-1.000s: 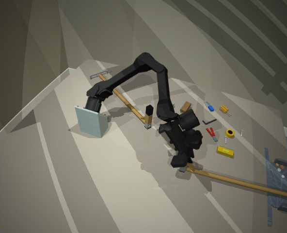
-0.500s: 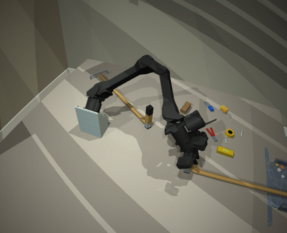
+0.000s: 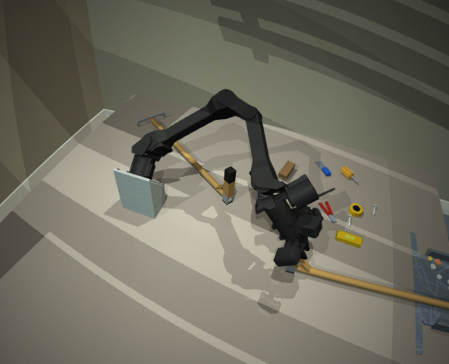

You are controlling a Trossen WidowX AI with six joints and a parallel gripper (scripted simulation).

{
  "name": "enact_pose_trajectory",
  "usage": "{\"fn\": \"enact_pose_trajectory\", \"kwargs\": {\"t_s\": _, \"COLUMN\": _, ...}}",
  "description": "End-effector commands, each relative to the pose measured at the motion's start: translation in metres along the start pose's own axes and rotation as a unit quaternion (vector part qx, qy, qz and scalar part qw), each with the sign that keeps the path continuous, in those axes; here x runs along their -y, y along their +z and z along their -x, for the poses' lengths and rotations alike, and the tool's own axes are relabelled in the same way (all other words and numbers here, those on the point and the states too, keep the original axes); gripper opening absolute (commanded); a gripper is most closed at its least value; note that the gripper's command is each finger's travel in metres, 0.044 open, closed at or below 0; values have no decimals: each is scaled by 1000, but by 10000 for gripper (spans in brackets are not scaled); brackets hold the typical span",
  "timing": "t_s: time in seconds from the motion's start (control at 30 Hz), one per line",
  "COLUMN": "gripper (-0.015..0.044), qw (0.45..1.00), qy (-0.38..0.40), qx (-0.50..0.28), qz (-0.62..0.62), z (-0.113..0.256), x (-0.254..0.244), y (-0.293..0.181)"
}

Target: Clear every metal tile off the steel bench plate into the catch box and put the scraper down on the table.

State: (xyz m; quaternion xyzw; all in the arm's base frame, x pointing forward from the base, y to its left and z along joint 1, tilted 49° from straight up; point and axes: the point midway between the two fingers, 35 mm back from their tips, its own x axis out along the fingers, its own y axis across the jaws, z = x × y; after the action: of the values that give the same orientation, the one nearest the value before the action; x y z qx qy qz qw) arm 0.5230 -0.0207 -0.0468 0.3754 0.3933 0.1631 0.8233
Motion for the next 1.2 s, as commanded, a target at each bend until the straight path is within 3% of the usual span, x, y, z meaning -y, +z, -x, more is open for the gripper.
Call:
{"fn": "enact_pose_trajectory", "kwargs": {"t_s": 0.0, "gripper": 0, "qw": 1000, "qy": 1, "qx": 1, "qz": 0, "z": 1, "x": 0, "y": 0}}
{"fn": "enact_pose_trajectory", "kwargs": {"t_s": 1.17, "gripper": 0, "qw": 1000, "qy": -2, "qx": 2, "qz": 1, "z": 27, "x": 10, "y": -25}}
